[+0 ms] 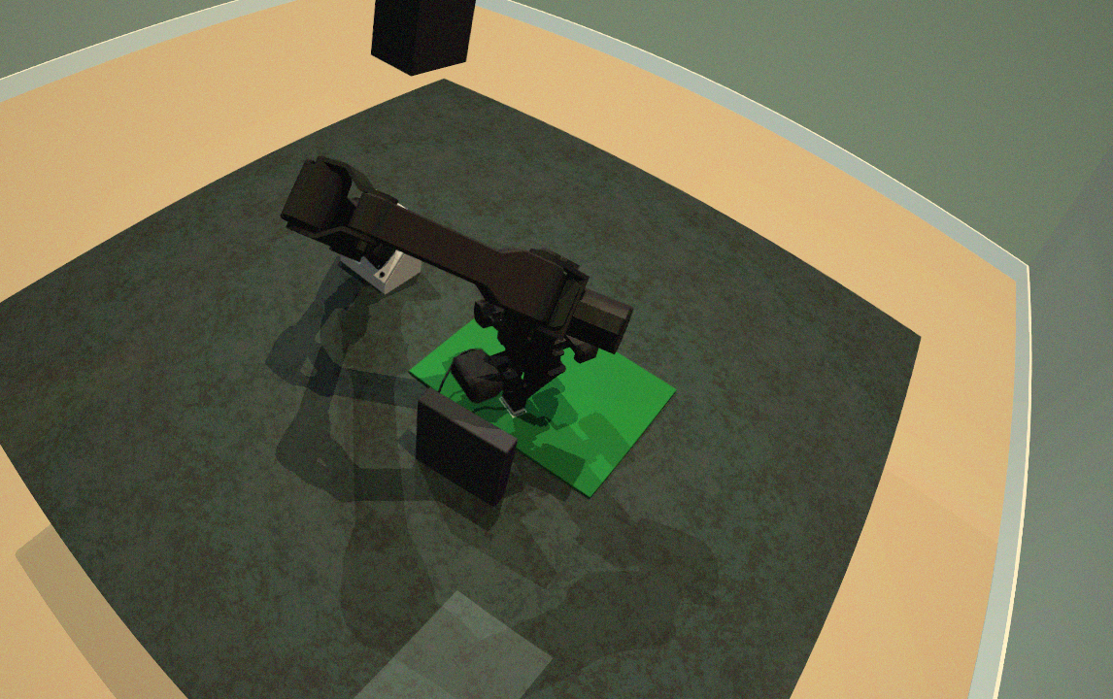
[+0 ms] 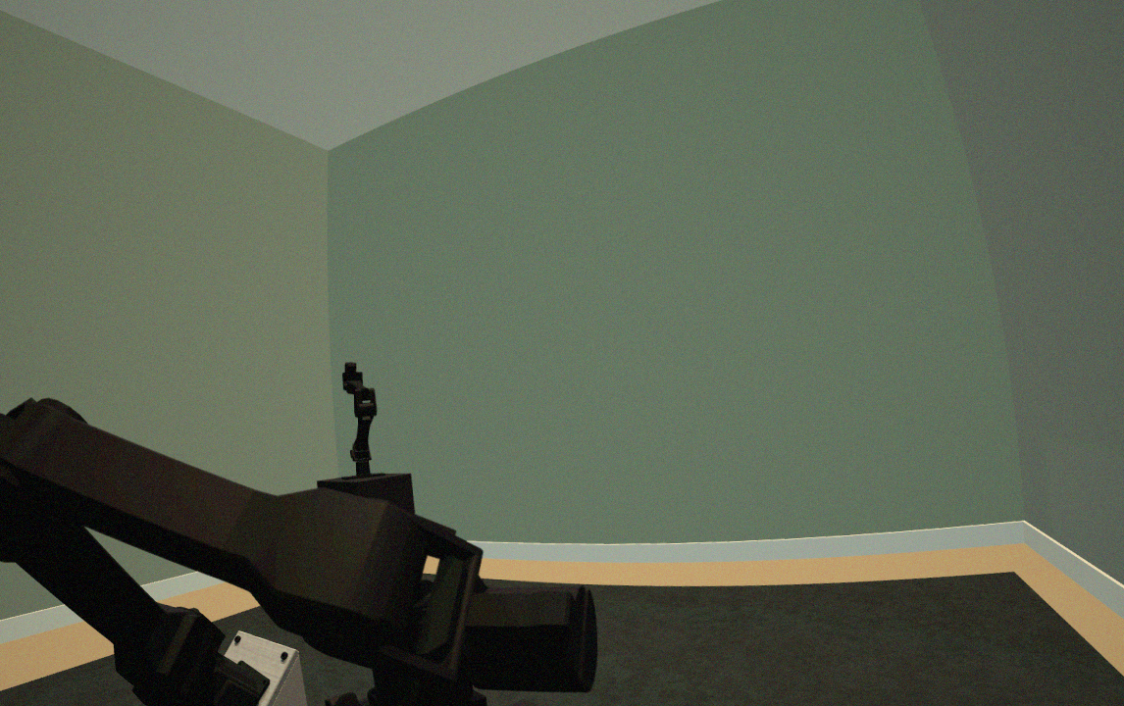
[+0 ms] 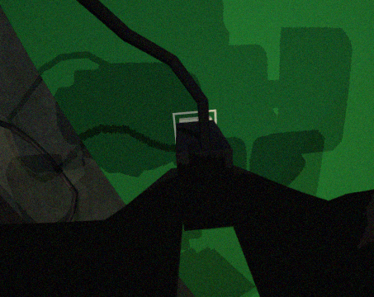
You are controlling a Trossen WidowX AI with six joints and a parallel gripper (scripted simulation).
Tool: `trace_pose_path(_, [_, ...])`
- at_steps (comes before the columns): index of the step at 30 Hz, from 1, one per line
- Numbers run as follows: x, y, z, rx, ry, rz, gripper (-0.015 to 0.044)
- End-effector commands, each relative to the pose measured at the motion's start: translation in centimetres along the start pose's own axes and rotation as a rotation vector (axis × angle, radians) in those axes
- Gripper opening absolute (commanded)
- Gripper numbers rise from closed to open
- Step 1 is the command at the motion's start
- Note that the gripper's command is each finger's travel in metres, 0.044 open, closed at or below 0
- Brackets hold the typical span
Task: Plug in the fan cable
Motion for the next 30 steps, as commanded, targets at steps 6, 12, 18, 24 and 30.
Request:
trace_pose_path(6, [-0.2, 0.0, 0.0, -0.001, 0.0, 0.0, 0.0079])
trace_pose_path(12, [-0.2, 0.0, 0.0, -0.001, 0.0, 0.0, 0.0236])
trace_pose_path(18, [1.8, -0.1, 0.1, 0.001, -0.001, 0.001, 0.026])
trace_pose_path(24, [5.3, 0.0, 0.0, 0.002, -0.002, 0.0, 0.026])
trace_pose_path(30, [5.4, -0.4, 0.4, 0.002, -0.002, 0.0, 0.026])
Point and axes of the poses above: the point midway between the two fingers, 35 mm back from their tips, its own x axis back along the fingers, its own y axis across the jaws, z = x × y, the point moved 5 cm from there along x, back along the fingers, and after that the axes turned 6 degrees about -x, right-handed, at the moved point
